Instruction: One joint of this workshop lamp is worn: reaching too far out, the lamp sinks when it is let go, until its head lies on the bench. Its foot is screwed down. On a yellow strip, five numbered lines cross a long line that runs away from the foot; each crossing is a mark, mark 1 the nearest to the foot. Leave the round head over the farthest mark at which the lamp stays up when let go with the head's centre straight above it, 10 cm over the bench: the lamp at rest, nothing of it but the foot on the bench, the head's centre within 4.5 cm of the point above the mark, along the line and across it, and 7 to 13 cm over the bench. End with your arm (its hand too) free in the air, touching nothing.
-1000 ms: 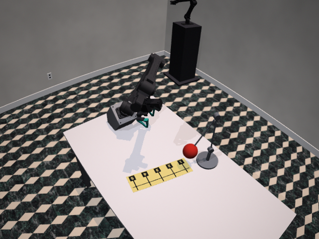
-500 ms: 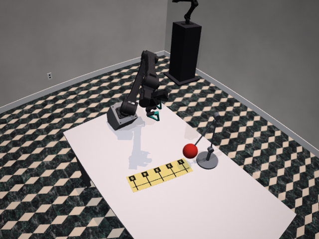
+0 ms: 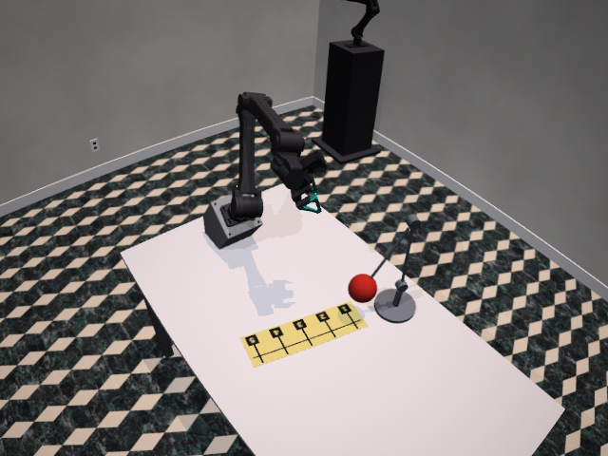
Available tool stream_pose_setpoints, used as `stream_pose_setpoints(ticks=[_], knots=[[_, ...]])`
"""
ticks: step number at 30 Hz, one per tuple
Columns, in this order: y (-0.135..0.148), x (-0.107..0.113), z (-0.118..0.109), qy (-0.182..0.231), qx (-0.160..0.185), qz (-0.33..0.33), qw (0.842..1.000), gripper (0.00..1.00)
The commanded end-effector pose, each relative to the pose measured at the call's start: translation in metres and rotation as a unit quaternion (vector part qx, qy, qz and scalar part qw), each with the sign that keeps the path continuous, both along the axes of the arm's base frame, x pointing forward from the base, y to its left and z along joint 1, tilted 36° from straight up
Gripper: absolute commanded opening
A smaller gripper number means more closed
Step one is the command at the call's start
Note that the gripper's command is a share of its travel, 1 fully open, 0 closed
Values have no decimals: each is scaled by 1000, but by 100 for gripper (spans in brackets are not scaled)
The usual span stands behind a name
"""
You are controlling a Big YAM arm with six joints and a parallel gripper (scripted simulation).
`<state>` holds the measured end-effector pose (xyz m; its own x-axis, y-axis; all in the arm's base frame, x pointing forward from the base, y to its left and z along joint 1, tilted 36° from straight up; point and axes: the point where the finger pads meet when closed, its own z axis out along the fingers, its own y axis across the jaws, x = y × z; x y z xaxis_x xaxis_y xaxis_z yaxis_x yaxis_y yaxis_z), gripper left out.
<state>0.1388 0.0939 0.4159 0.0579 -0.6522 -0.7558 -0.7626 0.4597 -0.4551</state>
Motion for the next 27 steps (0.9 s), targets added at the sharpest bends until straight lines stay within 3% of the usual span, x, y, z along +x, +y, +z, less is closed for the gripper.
stream_pose_setpoints(ticks=[1,9,24,27], knots=[[18,-14,12,-24,2,15,1000,100],[43,-36,17,-57,1,71,996,100],[43,80,13,-60,18,109,992,100],[43,88,12,-59,18,108,992,100]])
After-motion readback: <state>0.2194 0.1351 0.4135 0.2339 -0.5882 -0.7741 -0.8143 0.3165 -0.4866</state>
